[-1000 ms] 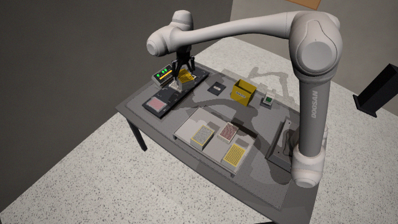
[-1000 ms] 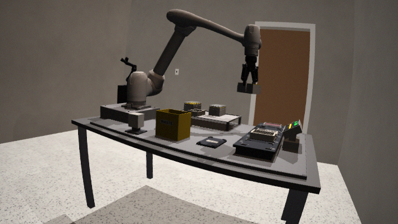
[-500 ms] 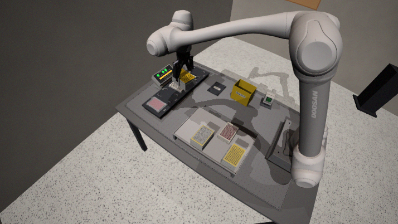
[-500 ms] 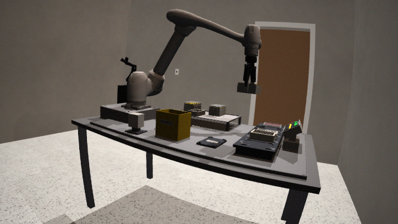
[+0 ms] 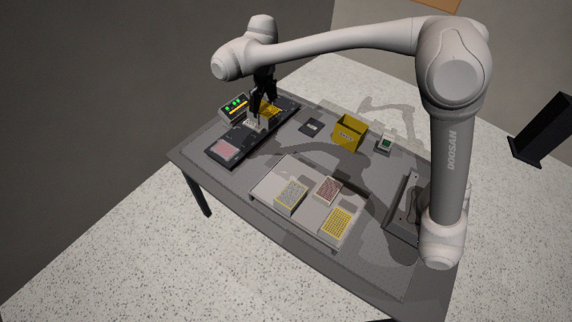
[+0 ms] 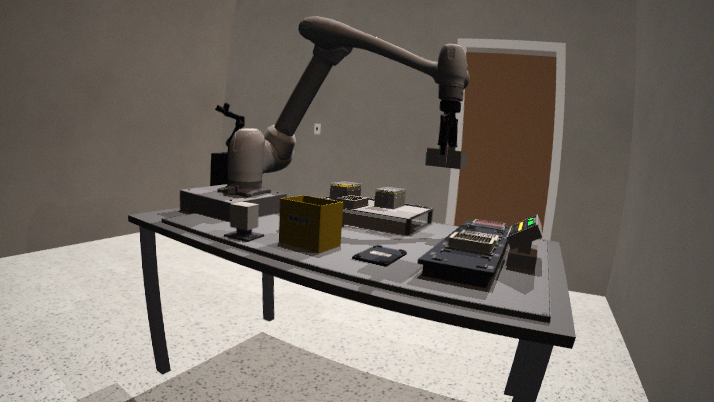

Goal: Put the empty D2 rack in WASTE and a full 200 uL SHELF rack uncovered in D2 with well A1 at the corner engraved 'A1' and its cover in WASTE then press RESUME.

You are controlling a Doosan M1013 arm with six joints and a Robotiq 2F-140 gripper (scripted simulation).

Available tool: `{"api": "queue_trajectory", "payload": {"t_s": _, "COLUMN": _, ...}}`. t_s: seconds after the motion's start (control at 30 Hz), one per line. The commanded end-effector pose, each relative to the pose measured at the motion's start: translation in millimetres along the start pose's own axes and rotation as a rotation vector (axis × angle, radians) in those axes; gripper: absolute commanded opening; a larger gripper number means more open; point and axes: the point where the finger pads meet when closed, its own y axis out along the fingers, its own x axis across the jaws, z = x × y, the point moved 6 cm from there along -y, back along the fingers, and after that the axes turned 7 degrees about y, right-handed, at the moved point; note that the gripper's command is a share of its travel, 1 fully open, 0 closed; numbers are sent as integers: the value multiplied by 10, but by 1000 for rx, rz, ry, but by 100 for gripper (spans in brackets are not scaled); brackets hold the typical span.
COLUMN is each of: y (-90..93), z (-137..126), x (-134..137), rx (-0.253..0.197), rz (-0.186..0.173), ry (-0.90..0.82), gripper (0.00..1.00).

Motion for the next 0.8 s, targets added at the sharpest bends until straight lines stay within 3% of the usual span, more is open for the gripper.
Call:
{"api": "queue_trajectory", "payload": {"t_s": 0.0, "y": -2, "z": -8, "x": -49, "rx": 0, "rz": 0, "ry": 20, "gripper": 0}}
{"api": "queue_trajectory", "payload": {"t_s": 0.37, "y": -2, "z": -84, "x": -463, "rx": 0, "rz": 0, "ry": 200, "gripper": 0}}
{"api": "queue_trajectory", "payload": {"t_s": 0.77, "y": -2, "z": -84, "x": -463, "rx": 0, "rz": 0, "ry": 420, "gripper": 0}}
